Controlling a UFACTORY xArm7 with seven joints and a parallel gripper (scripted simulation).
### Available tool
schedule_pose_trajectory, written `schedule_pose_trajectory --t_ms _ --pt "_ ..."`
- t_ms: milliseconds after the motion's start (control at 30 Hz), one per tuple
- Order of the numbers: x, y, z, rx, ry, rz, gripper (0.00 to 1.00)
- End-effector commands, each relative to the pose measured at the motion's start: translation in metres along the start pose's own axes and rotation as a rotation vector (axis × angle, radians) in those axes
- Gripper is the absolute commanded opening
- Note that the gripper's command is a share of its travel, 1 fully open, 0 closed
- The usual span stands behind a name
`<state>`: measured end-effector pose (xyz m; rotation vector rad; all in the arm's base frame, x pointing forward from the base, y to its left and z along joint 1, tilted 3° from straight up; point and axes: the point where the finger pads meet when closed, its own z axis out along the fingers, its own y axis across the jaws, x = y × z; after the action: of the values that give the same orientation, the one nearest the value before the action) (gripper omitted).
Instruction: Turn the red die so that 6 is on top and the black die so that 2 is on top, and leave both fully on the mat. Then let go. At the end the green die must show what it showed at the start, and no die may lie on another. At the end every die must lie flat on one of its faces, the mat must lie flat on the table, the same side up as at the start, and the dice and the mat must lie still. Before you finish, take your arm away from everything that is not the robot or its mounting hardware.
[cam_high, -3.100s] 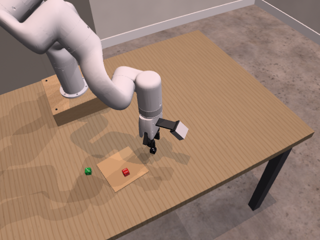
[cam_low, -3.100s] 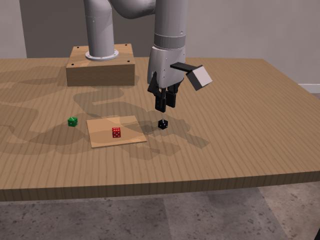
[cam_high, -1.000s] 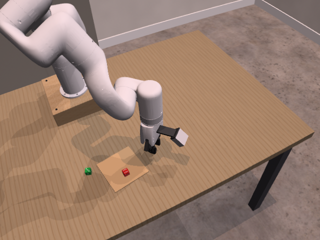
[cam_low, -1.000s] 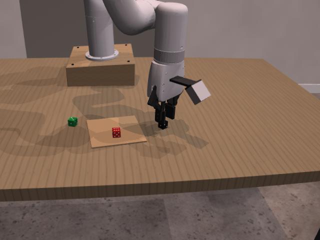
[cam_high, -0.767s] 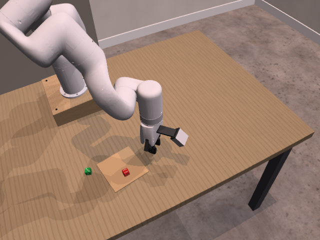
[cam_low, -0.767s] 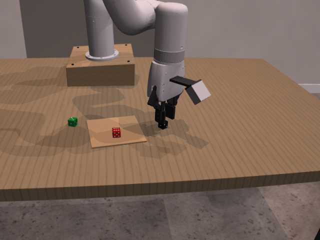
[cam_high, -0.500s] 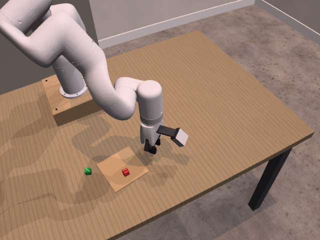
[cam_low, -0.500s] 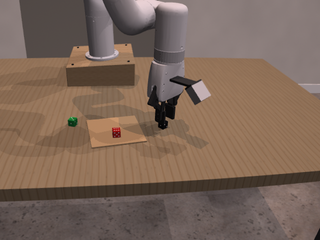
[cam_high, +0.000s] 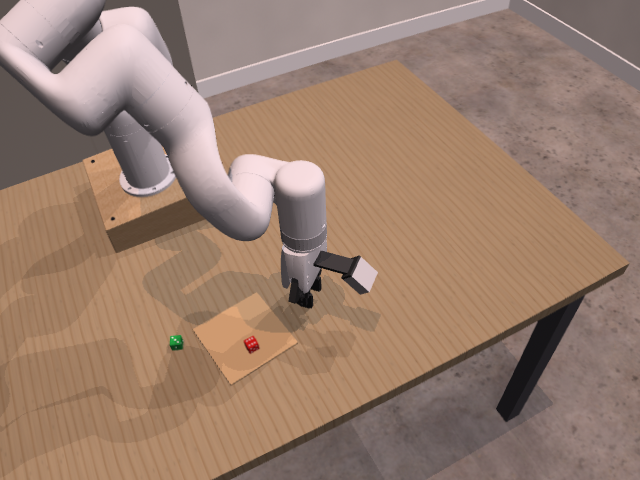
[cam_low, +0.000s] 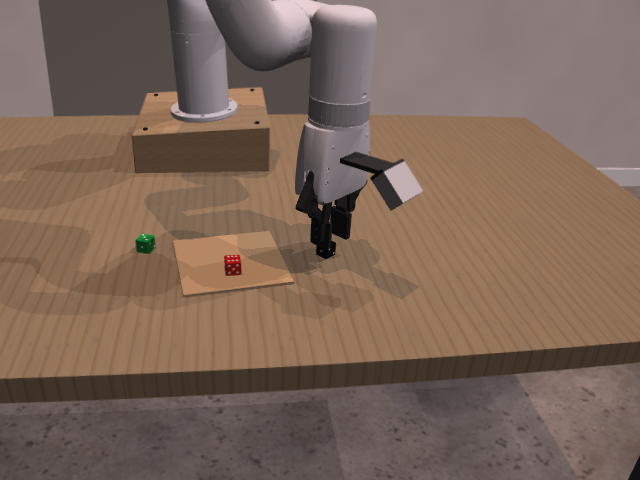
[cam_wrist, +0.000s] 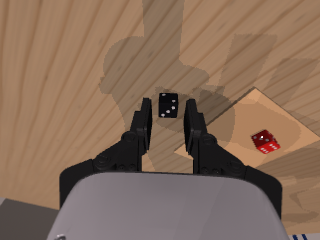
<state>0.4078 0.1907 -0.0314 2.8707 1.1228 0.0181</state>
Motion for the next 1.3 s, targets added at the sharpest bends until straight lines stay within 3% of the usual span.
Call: schedule_pose_trajectory --t_ms 0,1267 --pt "0.0015 0.0003 -0.0013 -0.001 0.004 0.000 0.36" --pt "0.0015 0.0003 0.0035 -0.001 0.004 0.000 0.36"
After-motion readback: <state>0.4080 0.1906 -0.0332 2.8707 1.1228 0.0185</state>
